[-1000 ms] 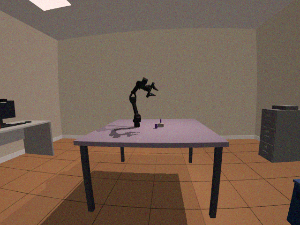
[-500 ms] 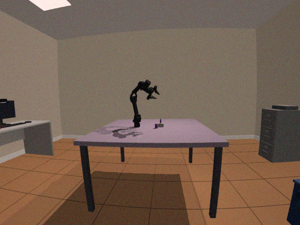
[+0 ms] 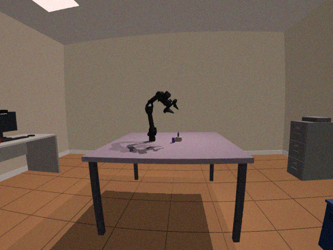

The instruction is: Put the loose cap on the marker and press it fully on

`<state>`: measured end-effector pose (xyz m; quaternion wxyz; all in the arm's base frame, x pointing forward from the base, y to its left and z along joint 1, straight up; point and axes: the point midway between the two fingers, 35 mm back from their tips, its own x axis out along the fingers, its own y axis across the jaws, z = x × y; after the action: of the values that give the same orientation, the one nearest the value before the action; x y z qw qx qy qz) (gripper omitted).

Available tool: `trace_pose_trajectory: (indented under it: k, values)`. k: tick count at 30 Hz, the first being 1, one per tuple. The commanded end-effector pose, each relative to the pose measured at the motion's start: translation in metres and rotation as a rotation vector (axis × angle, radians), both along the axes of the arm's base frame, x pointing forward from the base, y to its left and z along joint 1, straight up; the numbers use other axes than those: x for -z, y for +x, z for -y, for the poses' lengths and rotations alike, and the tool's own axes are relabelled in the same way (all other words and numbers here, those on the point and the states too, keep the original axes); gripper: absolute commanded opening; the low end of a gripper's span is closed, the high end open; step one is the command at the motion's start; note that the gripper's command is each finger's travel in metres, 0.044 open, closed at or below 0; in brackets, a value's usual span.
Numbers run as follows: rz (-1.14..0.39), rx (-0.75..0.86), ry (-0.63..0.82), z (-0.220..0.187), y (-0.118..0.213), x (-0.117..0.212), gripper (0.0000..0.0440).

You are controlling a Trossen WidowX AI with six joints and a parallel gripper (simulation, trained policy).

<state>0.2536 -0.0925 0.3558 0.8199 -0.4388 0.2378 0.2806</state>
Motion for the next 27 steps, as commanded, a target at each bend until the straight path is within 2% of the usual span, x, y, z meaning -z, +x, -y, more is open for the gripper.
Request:
trace_pose_trajectory:
  k: [1, 27]
  values:
    - [-0.055, -0.013, 0.006, 0.003, 0.004, 0.014, 0.0322]
    - [-0.31, -0.068, -0.009, 0.017, 0.015, 0.07, 0.0321]
